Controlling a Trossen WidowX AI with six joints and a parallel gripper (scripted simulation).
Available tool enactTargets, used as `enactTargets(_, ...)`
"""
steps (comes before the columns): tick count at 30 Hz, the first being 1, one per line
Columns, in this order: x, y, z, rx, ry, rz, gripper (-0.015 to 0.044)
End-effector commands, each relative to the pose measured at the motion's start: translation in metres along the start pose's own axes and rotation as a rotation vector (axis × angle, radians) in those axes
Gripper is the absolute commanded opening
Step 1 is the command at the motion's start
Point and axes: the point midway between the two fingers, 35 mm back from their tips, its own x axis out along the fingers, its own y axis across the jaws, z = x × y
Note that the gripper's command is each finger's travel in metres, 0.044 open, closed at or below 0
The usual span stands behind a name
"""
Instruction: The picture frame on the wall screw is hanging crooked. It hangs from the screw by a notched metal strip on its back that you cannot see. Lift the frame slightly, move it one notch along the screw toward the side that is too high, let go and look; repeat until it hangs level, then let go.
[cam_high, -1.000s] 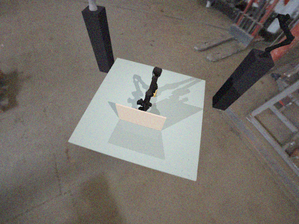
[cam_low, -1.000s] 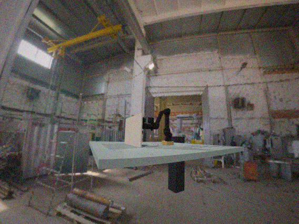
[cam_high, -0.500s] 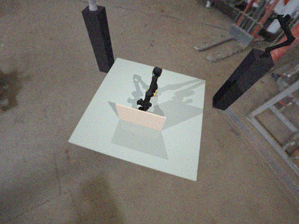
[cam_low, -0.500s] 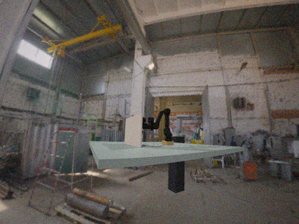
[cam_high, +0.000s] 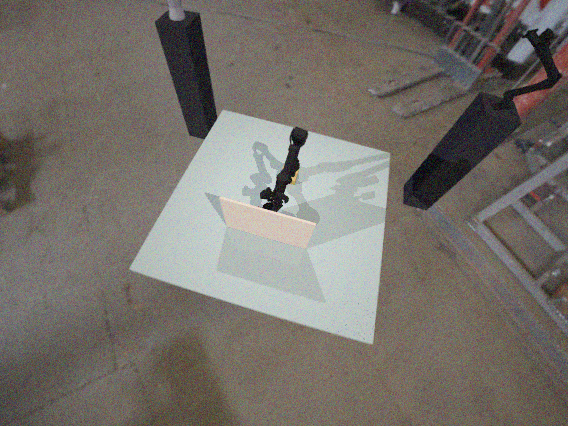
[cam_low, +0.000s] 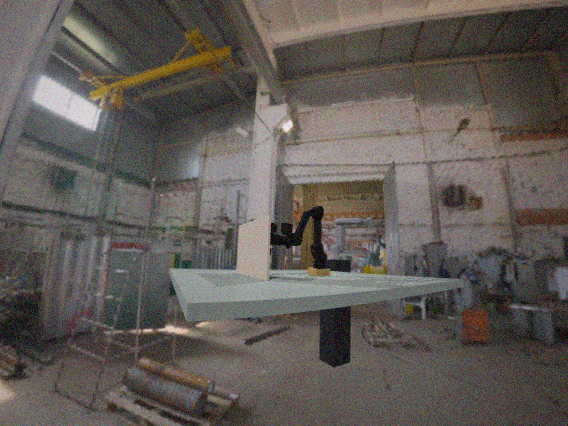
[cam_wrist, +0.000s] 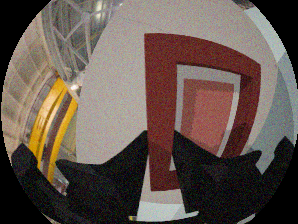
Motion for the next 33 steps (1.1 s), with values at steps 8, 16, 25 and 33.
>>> enactTargets(8,0.0002,-0.0005,0.0009,0.002,-0.005,-0.003,0.0)
enactTargets(16,0.0001,0.0005,0.0004,0.002,-0.005,-0.003,0.0)
enactTargets(25,0.0001,0.0031,-0.0001,0.002,-0.005,-0.003,0.0)
enactTargets(33,0.0001,0.0045,-0.0002,0.002,-0.005,-0.003,0.0)
